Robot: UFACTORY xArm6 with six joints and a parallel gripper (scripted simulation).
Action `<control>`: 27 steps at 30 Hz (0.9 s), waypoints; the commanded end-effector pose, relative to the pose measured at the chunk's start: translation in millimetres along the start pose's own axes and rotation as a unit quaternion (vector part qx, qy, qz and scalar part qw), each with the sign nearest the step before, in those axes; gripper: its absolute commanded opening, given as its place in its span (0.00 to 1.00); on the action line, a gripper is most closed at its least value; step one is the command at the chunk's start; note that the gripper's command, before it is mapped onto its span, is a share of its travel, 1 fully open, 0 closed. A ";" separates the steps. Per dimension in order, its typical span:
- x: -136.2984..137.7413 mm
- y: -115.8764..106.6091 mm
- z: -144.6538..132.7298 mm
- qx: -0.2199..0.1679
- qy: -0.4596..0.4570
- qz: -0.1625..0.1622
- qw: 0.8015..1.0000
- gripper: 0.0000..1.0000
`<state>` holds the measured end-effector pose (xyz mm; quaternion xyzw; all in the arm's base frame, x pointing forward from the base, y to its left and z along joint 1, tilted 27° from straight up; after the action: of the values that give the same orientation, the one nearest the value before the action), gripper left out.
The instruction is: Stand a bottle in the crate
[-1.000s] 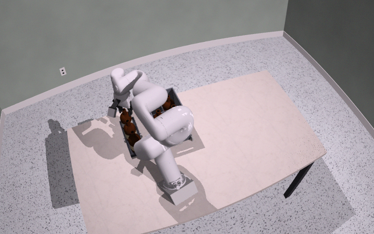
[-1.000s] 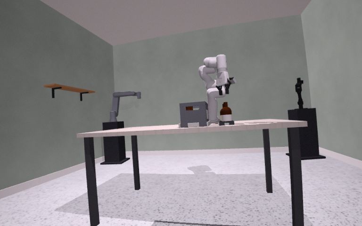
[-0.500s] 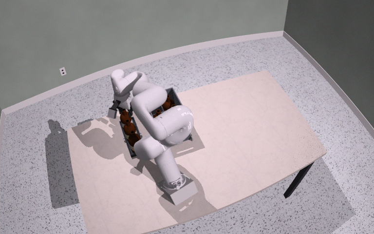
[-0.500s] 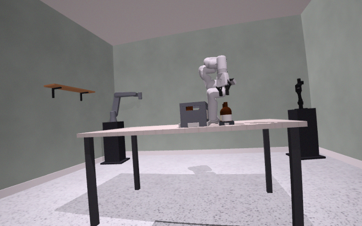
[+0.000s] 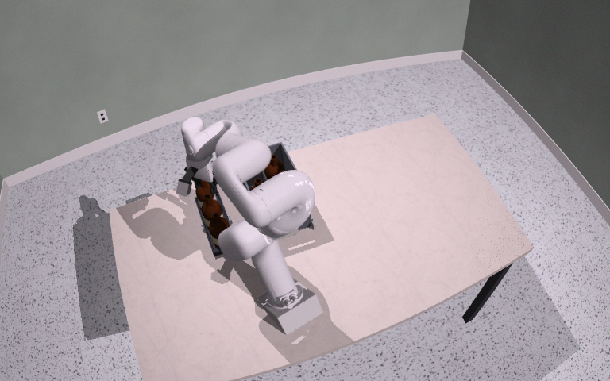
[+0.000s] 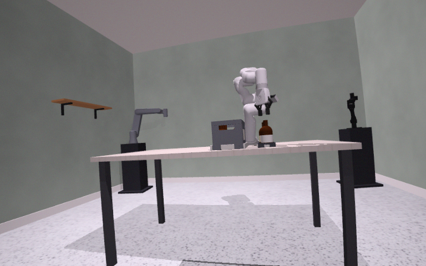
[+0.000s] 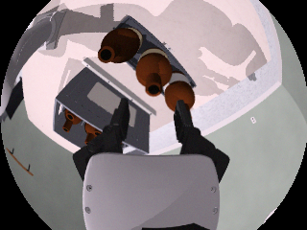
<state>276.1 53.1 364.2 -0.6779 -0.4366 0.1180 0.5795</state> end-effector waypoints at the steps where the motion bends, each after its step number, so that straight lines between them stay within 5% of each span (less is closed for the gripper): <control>1: 1.1 4.2 -0.5 -0.001 0.000 -0.002 1.000 0.65; 27: 1.7 19.9 -0.1 -0.001 0.000 -0.002 1.000 0.65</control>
<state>285.7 55.1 346.0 -0.6779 -0.4367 0.1179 0.5795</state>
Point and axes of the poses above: the point where the finger pads meet when closed, its own y axis out along the fingers, its own x axis across the jaws, z = x × y, the point moved 2 cm from there along -y, back along the fingers, and after that the axes turned 10 degrees about -y, right-handed, at the moved point
